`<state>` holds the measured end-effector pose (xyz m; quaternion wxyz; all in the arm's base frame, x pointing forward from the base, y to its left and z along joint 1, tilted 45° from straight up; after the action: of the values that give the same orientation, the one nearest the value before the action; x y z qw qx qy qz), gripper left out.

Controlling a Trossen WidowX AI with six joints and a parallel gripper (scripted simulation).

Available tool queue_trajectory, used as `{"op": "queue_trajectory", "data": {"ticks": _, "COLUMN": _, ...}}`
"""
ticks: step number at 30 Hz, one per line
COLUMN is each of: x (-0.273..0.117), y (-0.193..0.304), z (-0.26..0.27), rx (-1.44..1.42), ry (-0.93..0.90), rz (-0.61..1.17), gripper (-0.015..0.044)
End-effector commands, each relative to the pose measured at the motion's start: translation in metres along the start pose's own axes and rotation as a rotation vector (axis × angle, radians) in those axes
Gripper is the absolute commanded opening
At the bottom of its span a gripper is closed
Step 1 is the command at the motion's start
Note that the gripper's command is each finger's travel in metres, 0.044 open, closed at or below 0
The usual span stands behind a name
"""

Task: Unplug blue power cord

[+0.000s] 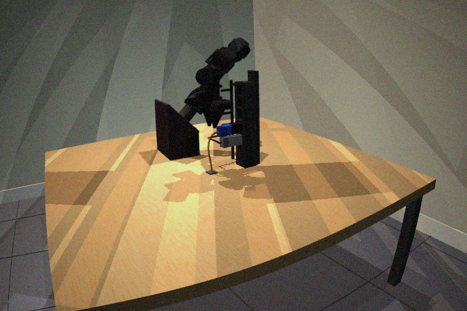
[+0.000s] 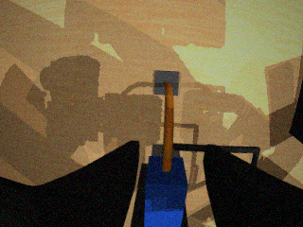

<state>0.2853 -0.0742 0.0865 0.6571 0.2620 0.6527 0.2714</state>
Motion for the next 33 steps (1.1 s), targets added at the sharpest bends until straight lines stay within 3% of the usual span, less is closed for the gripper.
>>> {"op": "queue_trajectory", "data": {"ticks": 1, "x": -0.001, "y": 0.003, "z": 0.0, "rx": -0.005, "ry": 0.002, "rz": 0.001, "gripper": 0.016}}
{"op": "queue_trajectory", "data": {"ticks": 33, "x": 0.0, "y": 0.043, "z": -0.004, "rx": -0.004, "ry": 0.003, "rz": 0.003, "gripper": 0.016}}
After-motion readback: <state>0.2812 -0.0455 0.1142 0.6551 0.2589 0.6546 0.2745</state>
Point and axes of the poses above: the point midway between the two fingers, 35 mm back from their tips, its own x axis out along the fingers, its own z axis across the jaws, y = z × x, the point moved 6 cm from there along -x, back along the fingers, and after that the axes turned 5 degrees about x, right-handed, at the moved point
